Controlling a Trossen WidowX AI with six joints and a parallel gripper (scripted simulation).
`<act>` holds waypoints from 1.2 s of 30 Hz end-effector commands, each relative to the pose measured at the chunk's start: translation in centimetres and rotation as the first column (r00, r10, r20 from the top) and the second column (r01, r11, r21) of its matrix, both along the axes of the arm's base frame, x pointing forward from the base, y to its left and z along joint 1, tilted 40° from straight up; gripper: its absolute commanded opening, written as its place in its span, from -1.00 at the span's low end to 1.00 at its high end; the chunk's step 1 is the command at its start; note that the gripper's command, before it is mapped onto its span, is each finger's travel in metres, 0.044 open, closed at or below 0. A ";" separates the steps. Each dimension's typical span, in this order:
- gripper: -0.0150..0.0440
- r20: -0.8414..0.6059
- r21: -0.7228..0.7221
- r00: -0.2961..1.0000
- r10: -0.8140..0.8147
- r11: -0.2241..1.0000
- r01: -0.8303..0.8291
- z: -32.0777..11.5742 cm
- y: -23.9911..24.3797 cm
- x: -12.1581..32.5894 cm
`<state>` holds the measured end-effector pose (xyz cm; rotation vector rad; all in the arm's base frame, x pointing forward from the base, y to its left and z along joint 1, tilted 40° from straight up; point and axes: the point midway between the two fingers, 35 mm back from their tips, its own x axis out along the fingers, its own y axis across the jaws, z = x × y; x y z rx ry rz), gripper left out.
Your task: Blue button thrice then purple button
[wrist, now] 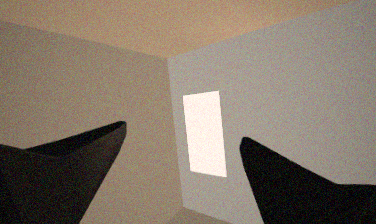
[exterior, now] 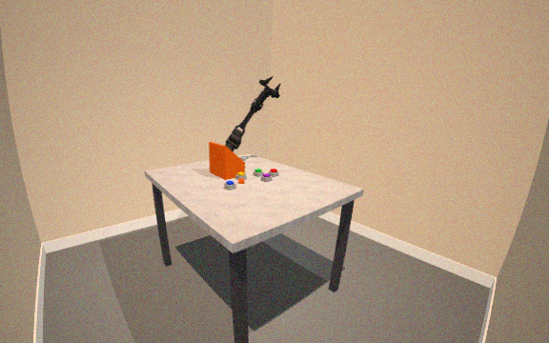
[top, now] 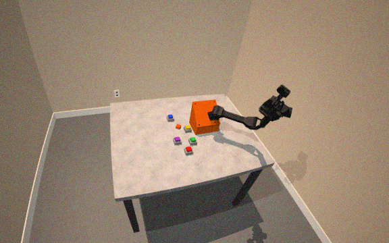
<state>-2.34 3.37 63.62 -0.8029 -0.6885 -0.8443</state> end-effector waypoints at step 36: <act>0.86 -0.538 0.753 0.147 0.830 0.396 0.525 -48.8 -31.0 33.8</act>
